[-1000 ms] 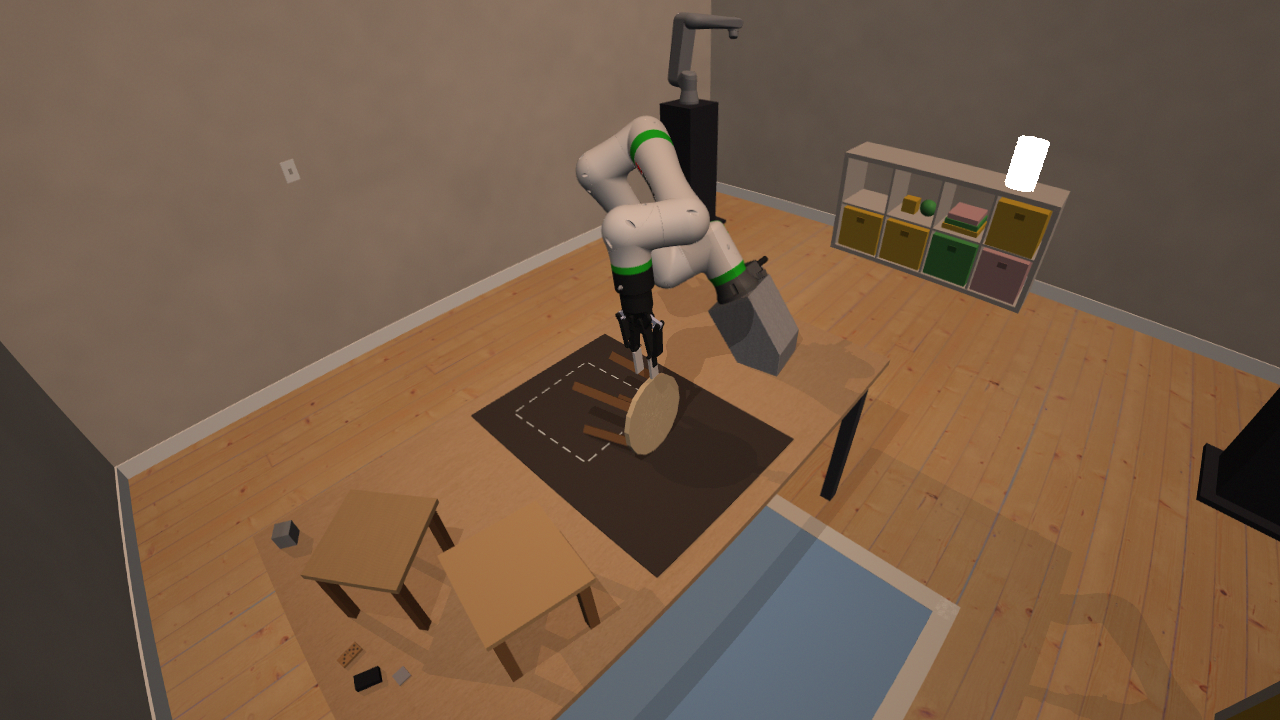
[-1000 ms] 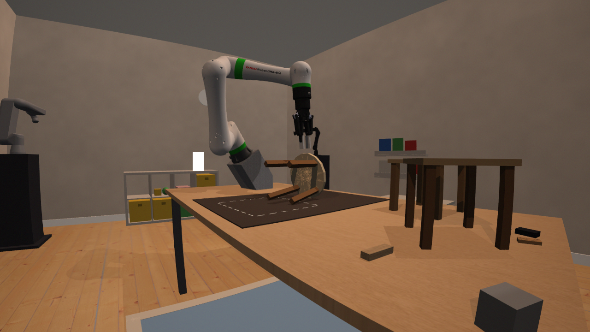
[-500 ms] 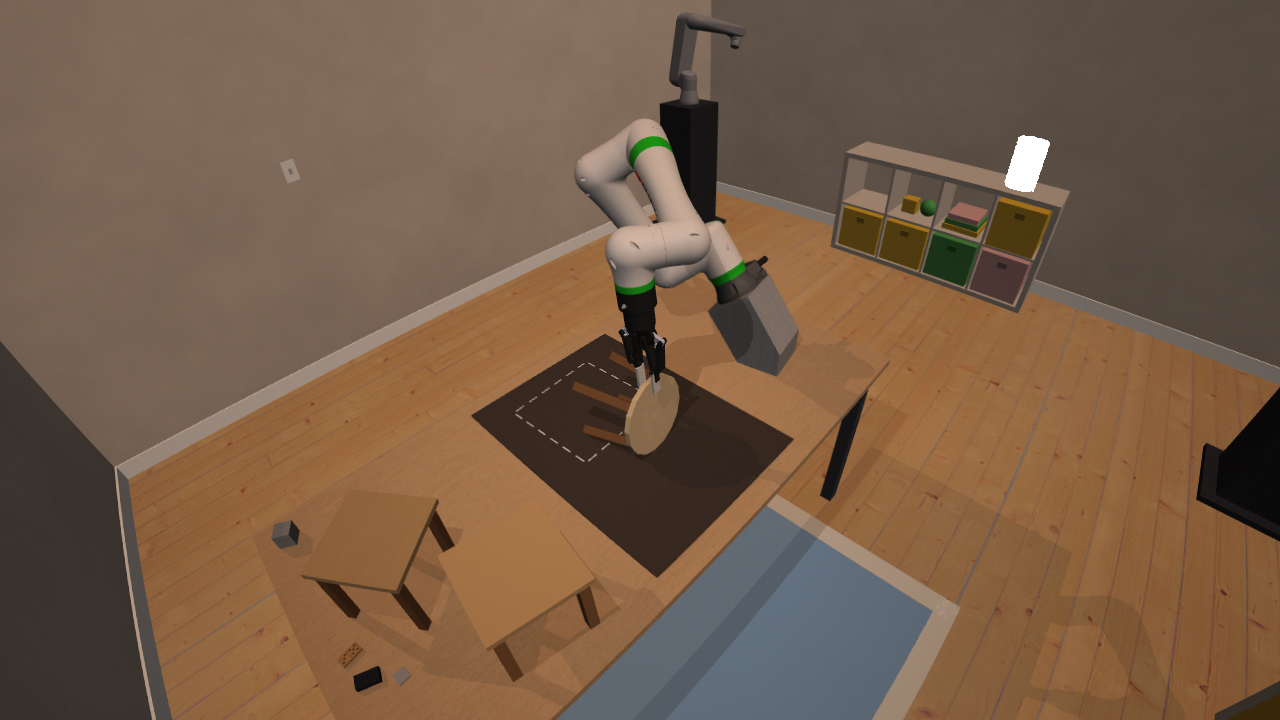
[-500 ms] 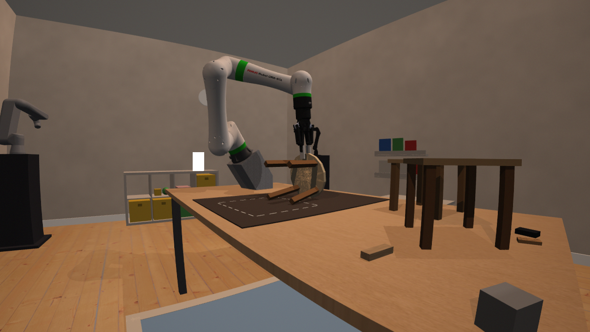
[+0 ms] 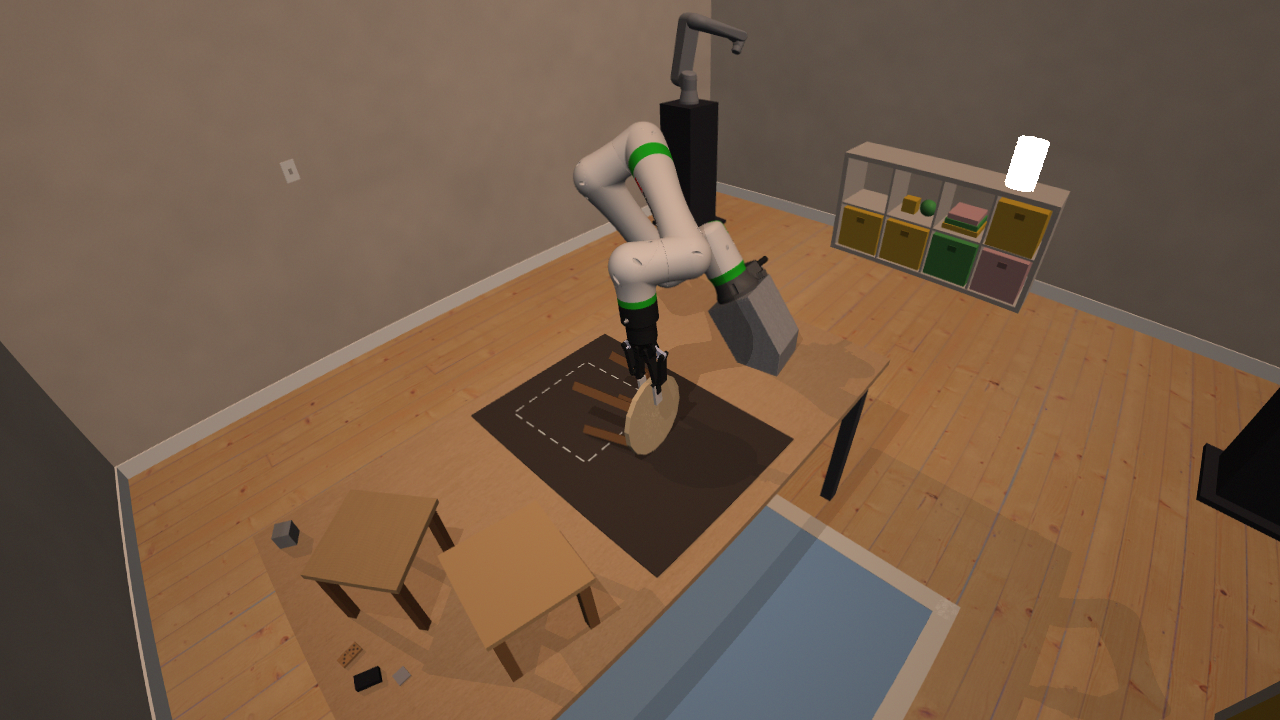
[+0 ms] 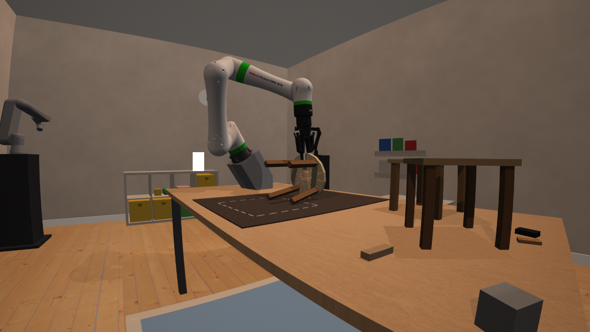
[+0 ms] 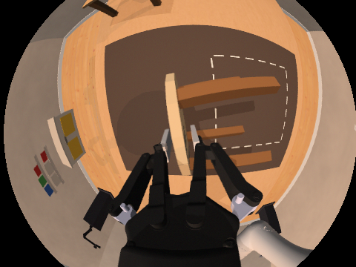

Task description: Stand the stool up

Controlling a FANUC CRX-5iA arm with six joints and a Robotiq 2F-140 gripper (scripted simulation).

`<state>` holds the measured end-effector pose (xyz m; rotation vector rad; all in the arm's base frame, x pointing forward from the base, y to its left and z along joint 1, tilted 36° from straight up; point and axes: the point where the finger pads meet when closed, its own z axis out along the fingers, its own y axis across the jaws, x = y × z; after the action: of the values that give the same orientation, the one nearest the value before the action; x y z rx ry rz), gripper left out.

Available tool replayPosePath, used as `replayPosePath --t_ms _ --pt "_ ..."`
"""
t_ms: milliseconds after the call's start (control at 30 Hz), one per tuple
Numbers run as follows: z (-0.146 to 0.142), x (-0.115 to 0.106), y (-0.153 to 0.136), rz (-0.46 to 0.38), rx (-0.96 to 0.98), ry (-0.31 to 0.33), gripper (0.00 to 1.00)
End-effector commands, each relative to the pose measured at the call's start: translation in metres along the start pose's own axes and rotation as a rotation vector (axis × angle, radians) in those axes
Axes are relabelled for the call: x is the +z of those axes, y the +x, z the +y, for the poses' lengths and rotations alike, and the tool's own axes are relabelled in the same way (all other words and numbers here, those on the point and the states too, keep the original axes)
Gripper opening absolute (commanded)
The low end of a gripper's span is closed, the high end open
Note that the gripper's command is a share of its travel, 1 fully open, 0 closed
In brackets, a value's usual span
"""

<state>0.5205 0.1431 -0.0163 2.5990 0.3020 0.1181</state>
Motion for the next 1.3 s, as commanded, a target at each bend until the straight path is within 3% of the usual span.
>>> replayPosePath --t_ms 0,200,233,1267 --pt "-0.0003 0.0009 0.0007 0.002 0.0 0.0 0.33" --pt "-0.0003 0.0021 0.0007 0.002 0.0 0.0 0.33" --pt "-0.0003 0.0021 0.0007 0.002 0.0 0.0 0.1" --pt "-0.0003 0.0021 0.0007 0.002 0.0 0.0 0.1"
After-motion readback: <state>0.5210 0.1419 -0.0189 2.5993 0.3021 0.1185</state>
